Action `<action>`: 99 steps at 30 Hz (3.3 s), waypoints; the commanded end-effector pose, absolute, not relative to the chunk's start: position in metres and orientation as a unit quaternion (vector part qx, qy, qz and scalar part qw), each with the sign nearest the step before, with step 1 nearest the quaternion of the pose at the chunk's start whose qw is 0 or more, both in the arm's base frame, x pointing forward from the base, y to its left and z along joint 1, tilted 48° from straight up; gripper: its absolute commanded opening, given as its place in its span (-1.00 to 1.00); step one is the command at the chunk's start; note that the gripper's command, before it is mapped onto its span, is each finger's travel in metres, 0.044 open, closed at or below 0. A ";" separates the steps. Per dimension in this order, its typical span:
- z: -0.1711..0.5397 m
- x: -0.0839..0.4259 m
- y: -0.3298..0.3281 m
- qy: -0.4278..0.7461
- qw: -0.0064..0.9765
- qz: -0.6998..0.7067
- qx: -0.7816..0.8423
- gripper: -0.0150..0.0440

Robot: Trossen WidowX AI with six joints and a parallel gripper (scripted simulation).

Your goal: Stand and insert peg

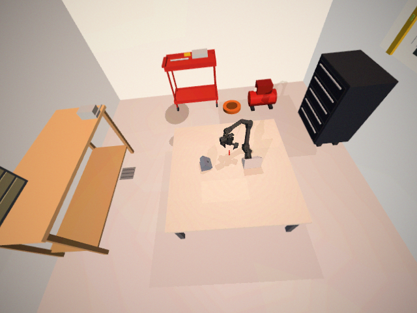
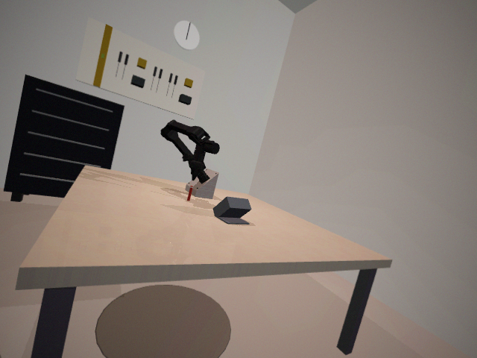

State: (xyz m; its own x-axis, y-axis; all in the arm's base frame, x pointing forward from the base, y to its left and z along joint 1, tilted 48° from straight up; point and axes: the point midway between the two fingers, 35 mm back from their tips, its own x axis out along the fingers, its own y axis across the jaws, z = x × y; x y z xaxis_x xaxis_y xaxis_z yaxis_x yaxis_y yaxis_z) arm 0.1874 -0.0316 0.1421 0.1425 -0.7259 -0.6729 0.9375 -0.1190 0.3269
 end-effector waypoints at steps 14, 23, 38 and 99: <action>0.141 0.188 -0.034 0.264 0.717 -0.598 0.244 1.00; 0.140 0.189 -0.035 0.327 0.739 -0.565 0.166 1.00; 0.138 0.189 -0.036 0.424 0.756 -0.497 0.031 1.00; 0.133 0.190 -0.043 0.647 0.582 -0.087 -0.484 1.00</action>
State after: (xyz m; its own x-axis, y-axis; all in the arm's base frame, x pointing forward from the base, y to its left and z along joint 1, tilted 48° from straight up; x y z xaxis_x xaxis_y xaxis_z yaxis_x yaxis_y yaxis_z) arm 0.1895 -0.0424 0.1324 0.1433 -0.7261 -0.6725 -0.4627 0.5516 -0.6940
